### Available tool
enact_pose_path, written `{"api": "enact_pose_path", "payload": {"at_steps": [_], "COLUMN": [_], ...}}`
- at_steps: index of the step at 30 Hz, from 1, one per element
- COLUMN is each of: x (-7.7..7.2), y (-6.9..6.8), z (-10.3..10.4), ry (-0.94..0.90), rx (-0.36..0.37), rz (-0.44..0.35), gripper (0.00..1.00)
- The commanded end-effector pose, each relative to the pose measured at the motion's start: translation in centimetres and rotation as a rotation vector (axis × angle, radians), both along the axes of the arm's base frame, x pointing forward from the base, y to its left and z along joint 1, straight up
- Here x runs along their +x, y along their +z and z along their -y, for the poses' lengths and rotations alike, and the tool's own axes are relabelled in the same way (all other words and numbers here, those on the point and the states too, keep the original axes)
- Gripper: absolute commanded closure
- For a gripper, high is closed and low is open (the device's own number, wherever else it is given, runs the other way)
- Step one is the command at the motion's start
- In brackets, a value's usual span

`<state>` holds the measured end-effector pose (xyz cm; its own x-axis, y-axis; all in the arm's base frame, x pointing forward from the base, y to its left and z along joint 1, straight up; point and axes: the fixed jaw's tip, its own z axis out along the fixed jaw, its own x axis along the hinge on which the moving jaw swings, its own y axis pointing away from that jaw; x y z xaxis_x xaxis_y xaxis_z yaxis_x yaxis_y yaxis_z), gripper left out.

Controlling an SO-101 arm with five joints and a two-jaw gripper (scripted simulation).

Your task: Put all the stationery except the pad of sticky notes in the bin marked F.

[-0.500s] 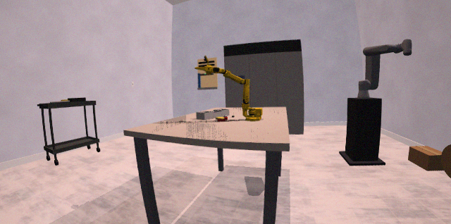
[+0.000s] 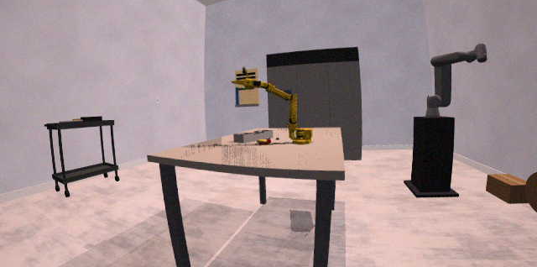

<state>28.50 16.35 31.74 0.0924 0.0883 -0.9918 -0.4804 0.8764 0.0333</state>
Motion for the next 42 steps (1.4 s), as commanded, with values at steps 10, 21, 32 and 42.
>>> {"api": "enact_pose_path", "payload": {"at_steps": [10, 21, 32, 42], "x": [-0.1, -0.1, -0.1, -0.3], "y": [0.1, 0.1, 0.1, -3.0], "z": [0.1, 0.1, 0.1, 0.2], "ry": [0.000, 0.000, 0.000, -0.005], "rx": [0.003, 0.003, 0.003, -0.167], "rz": [0.003, 0.003, 0.003, -0.084], "gripper": [0.00, 0.00, 0.00, 0.00]}}
